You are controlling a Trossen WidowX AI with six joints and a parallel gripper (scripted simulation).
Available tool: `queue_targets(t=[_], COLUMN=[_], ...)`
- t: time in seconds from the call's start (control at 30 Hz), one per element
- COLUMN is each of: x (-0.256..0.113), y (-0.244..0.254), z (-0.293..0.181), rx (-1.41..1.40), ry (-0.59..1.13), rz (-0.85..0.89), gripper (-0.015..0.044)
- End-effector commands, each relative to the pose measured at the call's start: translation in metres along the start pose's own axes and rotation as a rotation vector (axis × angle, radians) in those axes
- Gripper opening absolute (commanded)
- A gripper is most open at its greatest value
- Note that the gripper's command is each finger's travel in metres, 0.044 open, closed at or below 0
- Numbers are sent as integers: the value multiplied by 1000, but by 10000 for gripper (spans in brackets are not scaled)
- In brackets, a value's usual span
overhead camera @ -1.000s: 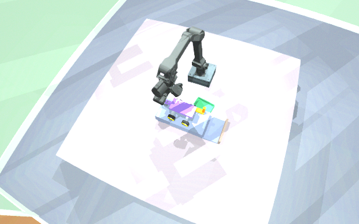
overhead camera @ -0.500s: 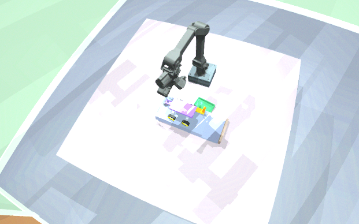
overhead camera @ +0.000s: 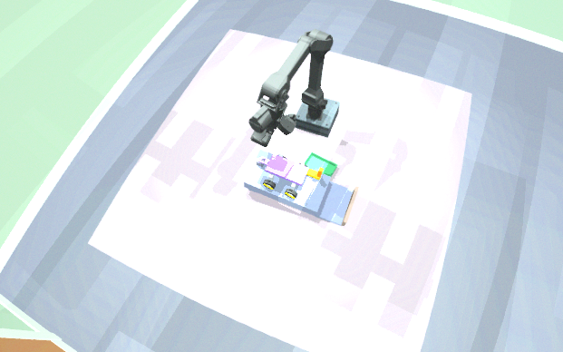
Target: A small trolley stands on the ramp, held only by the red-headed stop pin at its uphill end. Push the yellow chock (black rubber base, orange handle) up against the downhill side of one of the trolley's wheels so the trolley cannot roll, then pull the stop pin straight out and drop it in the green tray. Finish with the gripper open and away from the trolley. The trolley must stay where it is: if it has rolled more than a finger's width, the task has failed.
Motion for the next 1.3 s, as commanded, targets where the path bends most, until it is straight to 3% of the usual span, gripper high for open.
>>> queue_targets(t=[0.0, 1.27], x=[-1, -17], y=[0, -8], z=[13, 149], rx=[1, 0], ry=[1, -13], rz=[3, 2], gripper=[0, 0])
Point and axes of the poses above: the point midway between the two fingers, 35 mm back from their tips, its own x axis out along the fingers, its own y axis across the jaws, z = x × y, the point moved 2 cm from there along -x, back along the fingers, and after that the axes turned 3 degrees about -x, right-handed, at the moved point
